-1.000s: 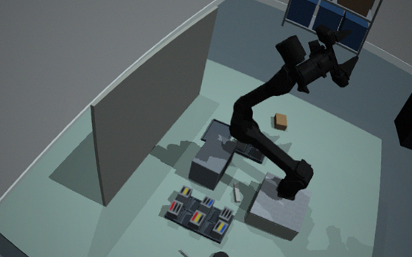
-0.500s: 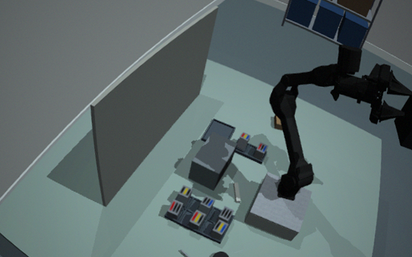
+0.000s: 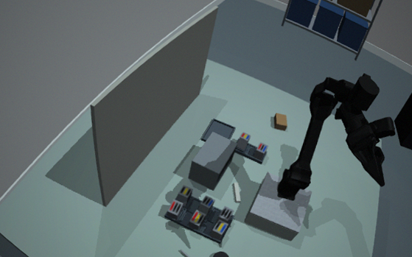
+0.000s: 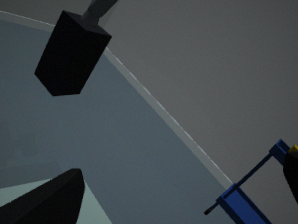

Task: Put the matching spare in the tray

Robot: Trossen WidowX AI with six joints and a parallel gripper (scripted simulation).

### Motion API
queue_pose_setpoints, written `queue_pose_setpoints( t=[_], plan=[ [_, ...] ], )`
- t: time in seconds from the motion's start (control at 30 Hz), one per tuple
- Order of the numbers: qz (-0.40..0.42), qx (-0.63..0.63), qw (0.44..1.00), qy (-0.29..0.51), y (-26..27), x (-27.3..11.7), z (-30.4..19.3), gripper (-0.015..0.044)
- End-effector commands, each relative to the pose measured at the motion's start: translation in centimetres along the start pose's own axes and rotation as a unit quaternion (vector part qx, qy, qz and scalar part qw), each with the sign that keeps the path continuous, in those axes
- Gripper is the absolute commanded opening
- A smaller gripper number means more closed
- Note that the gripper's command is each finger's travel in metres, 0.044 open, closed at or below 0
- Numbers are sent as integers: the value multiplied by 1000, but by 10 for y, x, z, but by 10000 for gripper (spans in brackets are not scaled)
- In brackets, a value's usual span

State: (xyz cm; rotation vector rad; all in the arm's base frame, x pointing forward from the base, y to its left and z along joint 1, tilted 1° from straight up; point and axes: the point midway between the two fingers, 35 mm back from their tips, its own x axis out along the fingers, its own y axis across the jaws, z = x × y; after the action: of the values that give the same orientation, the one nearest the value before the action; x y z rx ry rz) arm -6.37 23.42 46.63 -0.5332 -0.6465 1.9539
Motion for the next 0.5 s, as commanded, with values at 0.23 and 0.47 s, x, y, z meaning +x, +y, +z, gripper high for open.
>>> queue_pose_setpoints(
  t=[0.23,0.47],
  plan=[
    [-130,166,947,242,-83,-2,-146,440],
    [-219,233,886,336,-120,-43,-217,440]
  ],
)
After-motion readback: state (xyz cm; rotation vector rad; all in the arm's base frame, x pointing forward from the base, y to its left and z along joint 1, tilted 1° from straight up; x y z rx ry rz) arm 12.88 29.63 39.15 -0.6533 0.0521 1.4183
